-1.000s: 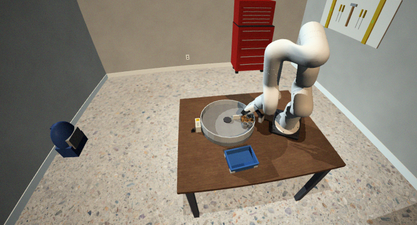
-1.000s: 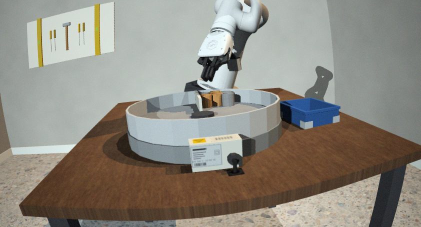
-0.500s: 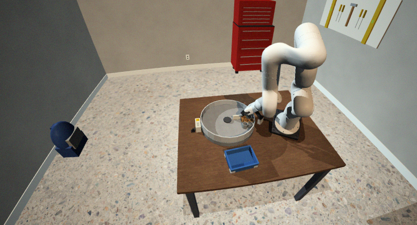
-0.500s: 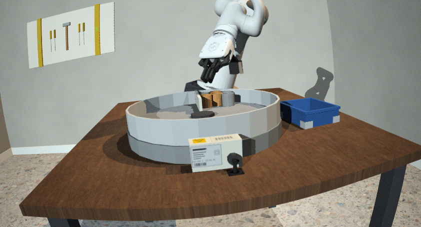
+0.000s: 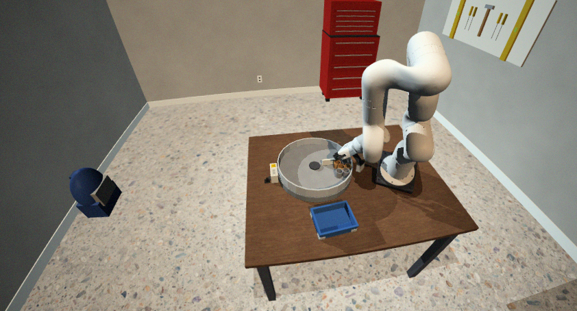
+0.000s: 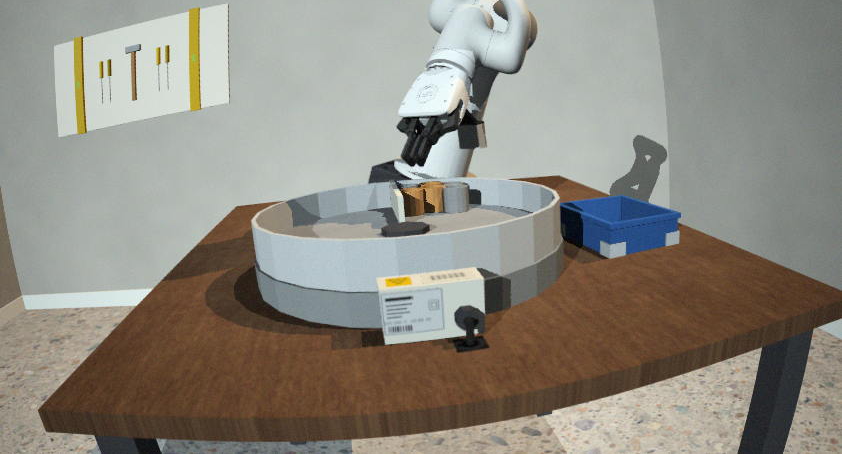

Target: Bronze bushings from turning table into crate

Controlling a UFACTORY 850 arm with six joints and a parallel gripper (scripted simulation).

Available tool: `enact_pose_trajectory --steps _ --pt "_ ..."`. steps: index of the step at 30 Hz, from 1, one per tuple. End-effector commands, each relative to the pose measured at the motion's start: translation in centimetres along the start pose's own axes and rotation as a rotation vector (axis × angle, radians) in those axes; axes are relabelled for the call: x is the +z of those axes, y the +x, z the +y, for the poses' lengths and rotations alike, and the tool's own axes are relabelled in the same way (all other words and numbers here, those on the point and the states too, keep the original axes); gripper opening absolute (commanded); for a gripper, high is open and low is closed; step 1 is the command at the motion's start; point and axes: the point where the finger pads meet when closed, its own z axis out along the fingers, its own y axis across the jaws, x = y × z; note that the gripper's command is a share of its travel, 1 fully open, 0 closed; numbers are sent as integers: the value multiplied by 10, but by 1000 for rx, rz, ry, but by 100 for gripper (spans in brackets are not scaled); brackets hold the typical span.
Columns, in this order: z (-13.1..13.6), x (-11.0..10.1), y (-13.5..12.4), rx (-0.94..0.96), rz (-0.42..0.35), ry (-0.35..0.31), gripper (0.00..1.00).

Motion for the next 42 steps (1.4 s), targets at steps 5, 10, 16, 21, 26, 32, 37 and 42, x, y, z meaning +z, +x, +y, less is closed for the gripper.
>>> enact_pose_trajectory --steps 5,10,16,21,26,32,37,42 --pt "2 0 -1 1 -1 -1 10" --pt "2 0 -1 2 -1 -1 10" --pt "2 0 -1 2 -1 -1 10" --pt "2 1 0 2 -1 -1 10" --pt "2 16 13 2 -1 -1 10" --pt "2 20 16 2 -1 -1 10" --pt "2 20 16 2 -1 -1 10" --pt "2 20 16 2 -1 -1 10"
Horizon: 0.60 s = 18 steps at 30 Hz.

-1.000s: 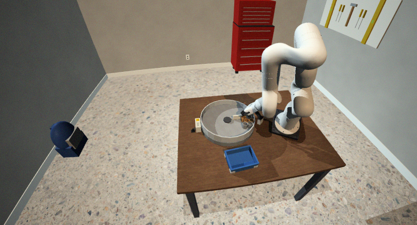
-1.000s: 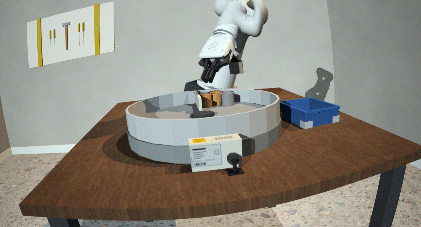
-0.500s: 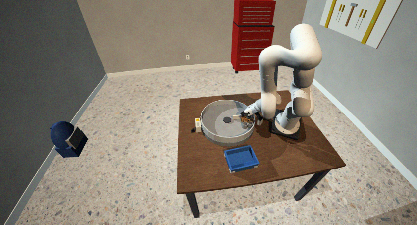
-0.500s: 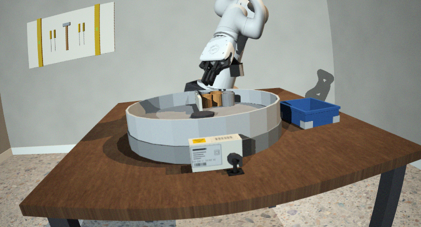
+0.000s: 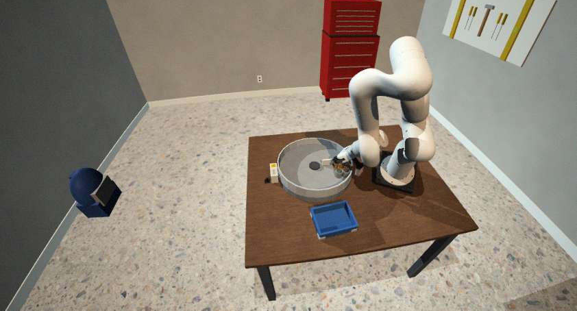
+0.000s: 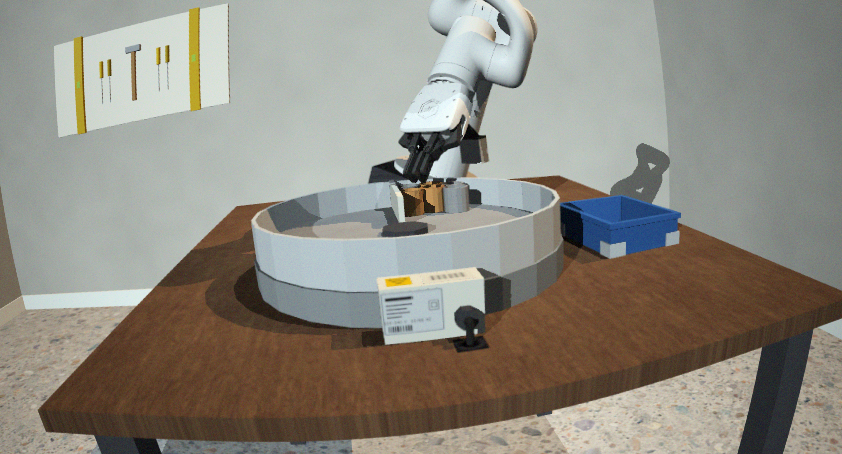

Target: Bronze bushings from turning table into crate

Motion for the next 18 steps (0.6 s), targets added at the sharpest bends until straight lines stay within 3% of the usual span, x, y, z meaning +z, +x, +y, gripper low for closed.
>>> enact_pose_trajectory --steps 1,18 --pt "0 1 1 0 -1 0 10" --pt "0 5 4 0 -1 0 10"
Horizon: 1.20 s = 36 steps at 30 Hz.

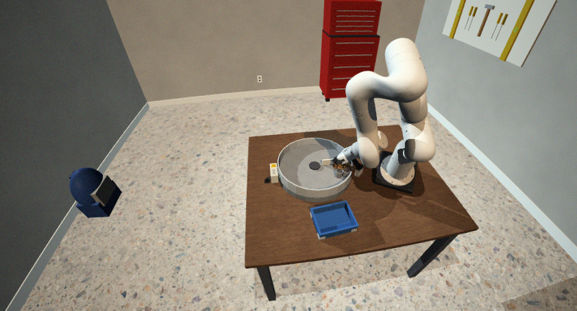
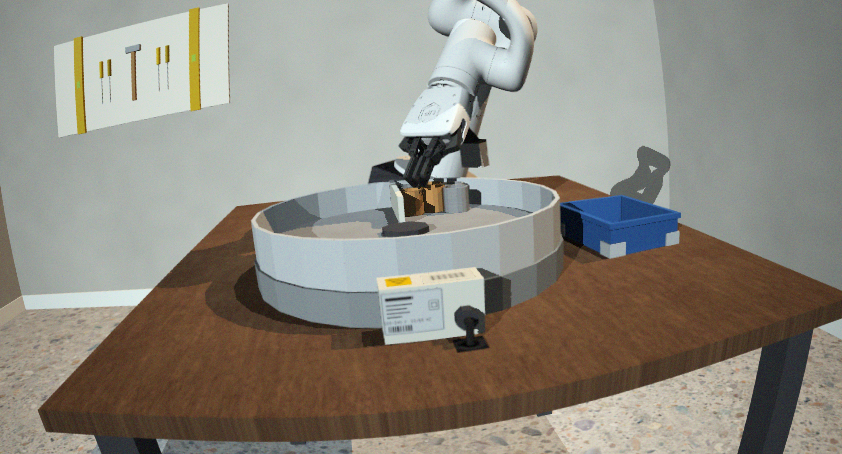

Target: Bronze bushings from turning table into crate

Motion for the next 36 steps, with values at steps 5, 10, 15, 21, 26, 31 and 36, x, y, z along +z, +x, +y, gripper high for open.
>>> enact_pose_trajectory --steps 5,10,15,21,26,31,36 --pt "0 3 2 0 -1 0 10" --pt "0 7 6 0 -1 0 10" --pt "0 9 7 0 -1 0 10" --pt "0 9 7 0 -1 0 10" --pt "0 9 7 0 -1 0 0" --pt "0 9 7 0 -1 0 0" --pt "0 9 7 0 -1 0 0"
